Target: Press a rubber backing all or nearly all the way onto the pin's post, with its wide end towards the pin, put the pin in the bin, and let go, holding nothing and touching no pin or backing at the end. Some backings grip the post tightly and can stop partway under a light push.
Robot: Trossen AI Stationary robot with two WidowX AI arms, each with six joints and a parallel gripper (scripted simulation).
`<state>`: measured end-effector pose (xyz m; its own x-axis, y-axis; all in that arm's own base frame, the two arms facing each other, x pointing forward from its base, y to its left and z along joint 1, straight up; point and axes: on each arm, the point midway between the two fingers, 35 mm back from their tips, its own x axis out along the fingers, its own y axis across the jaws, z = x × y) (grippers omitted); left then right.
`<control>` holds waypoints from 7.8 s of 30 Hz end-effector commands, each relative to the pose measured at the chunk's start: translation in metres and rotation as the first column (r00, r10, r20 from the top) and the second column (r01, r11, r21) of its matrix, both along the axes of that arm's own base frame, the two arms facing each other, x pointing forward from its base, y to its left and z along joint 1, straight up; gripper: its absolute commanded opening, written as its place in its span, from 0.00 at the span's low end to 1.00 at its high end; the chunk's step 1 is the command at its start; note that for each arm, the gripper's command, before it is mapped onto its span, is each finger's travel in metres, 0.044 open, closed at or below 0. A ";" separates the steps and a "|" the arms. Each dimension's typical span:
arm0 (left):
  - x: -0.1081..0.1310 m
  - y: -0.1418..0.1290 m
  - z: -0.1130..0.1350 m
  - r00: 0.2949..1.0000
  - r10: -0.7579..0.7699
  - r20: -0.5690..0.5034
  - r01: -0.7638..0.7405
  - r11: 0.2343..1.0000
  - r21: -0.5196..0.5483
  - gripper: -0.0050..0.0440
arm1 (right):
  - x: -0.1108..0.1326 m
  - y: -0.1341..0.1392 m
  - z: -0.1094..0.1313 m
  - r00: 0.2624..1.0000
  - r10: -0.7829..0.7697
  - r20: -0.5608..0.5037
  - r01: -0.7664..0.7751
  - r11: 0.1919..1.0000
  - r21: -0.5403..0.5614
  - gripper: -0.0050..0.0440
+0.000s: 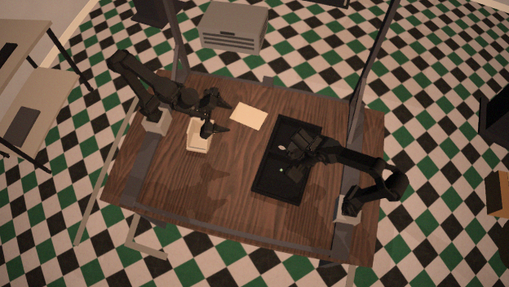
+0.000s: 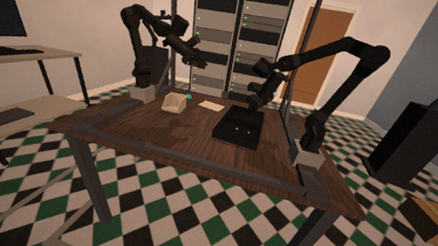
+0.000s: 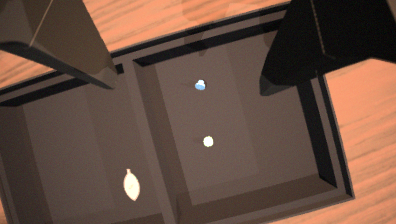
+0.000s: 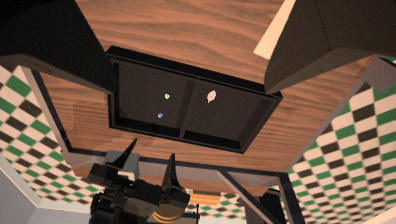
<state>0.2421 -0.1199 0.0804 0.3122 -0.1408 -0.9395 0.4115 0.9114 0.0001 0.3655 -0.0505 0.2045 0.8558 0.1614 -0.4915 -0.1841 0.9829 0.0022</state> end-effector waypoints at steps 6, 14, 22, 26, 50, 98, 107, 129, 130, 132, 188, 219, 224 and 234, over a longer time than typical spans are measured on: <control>0.010 -0.004 0.000 0.995 0.098 -0.010 -0.098 0.995 -0.013 0.66 | 0.000 0.000 0.009 1.000 0.002 0.024 -0.002 1.000 -0.008 1.00; 0.029 -0.008 -0.020 0.869 0.478 -0.128 -0.483 0.876 -0.011 0.37 | 0.000 0.000 0.009 1.000 0.002 0.024 -0.002 1.000 -0.008 1.00; 0.043 -0.011 -0.034 0.668 0.711 -0.219 -0.726 0.688 0.019 0.37 | 0.000 0.000 0.009 1.000 0.002 0.024 -0.002 1.000 -0.008 1.00; 0.052 -0.012 -0.043 0.530 0.808 -0.259 -0.828 0.559 0.048 0.37 | 0.000 0.000 0.009 1.000 0.002 0.024 -0.002 1.000 -0.008 1.00; 0.059 -0.009 -0.077 0.215 0.925 -0.312 -0.952 0.270 0.143 0.37 | 0.000 0.000 0.009 1.000 0.002 0.024 -0.002 1.000 -0.008 1.00; 0.067 -0.013 -0.074 0.229 0.920 -0.318 -0.957 0.272 0.100 0.10 | 0.000 0.000 0.009 1.000 0.002 0.024 -0.002 1.000 -0.008 1.00; 0.066 -0.012 -0.065 0.227 0.921 -0.317 -0.957 0.272 0.104 0.05 | 0.000 0.000 0.009 1.000 0.002 0.024 -0.002 1.000 -0.008 1.00; 0.080 -0.110 -0.041 0.226 0.921 -0.318 -0.953 0.276 0.124 0.00 | 0.000 0.000 0.009 1.000 0.002 0.024 -0.002 1.000 -0.008 1.00; 0.081 -0.114 -0.041 0.227 0.921 -0.318 -0.953 0.277 0.124 0.00 | 0.000 0.000 0.009 1.000 0.002 0.024 -0.002 1.000 -0.008 1.00; 0.081 -0.118 -0.041 0.228 0.920 -0.317 -0.952 0.279 0.124 0.00 | 0.000 0.000 0.009 1.000 0.002 0.024 -0.002 1.000 -0.008 1.00; 0.081 -0.117 -0.097 0.226 0.922 -0.315 -0.952 0.277 0.130 0.00 | 0.000 0.000 0.009 1.000 0.002 0.024 -0.002 1.000 -0.008 1.00; 0.079 -0.118 -0.100 0.225 0.923 -0.313 -0.951 0.277 0.133 0.00 | 0.000 0.000 0.009 1.000 0.002 0.024 -0.002 1.000 -0.008 1.00; 0.077 -0.116 -0.102 0.224 0.923 -0.312 -0.951 0.277 0.138 0.00 | 0.000 0.000 0.009 1.000 0.002 0.024 -0.002 1.000 -0.008 1.00; 0.078 -0.116 -0.108 0.224 0.924 -0.311 -0.951 0.277 0.140 0.00 | 0.000 0.000 0.009 1.000 0.002 0.024 -0.002 1.000 -0.008 1.00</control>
